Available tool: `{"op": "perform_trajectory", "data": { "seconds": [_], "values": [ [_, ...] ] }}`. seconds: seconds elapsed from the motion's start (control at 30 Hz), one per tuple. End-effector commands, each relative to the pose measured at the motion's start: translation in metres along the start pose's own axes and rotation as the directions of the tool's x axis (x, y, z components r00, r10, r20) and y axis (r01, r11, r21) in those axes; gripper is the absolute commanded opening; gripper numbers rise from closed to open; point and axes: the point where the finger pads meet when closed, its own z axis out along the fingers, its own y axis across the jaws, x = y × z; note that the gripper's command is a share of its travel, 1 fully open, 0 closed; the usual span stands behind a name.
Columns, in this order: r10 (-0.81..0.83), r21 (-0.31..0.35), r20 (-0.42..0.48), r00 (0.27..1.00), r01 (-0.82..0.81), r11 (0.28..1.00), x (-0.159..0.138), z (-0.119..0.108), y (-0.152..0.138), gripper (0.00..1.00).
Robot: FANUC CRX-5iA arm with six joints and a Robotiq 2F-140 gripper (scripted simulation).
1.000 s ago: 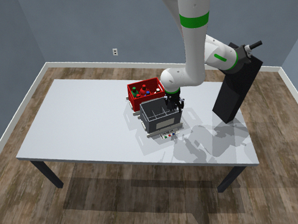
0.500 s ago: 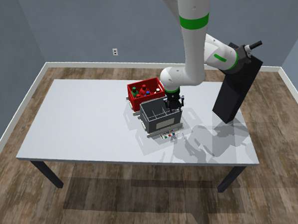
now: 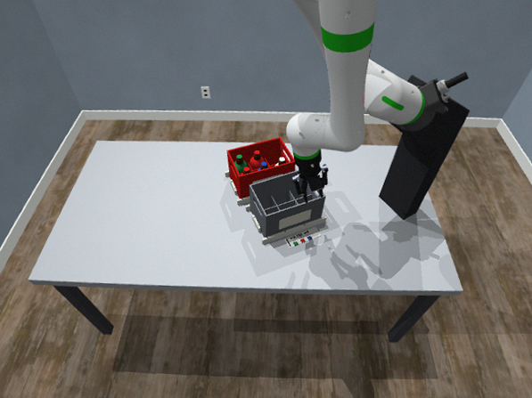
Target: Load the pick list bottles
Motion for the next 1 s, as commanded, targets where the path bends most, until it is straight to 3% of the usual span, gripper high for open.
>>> {"op": "perform_trajectory", "data": {
  "seconds": [0.0, 0.47, 0.97],
  "values": [
    [-0.088, -0.128, -0.029, 0.996, 0.083, 0.988, -0.0001, -0.0001, -0.001, 0.44],
    [-0.16, -0.231, -0.044, 0.986, 0.146, 0.962, -0.0001, -0.0001, -0.001, 0.44],
    [-0.16, -0.231, -0.044, 0.986, 0.146, 0.962, -0.0001, -0.0001, -0.001, 0.44]
  ]
}}
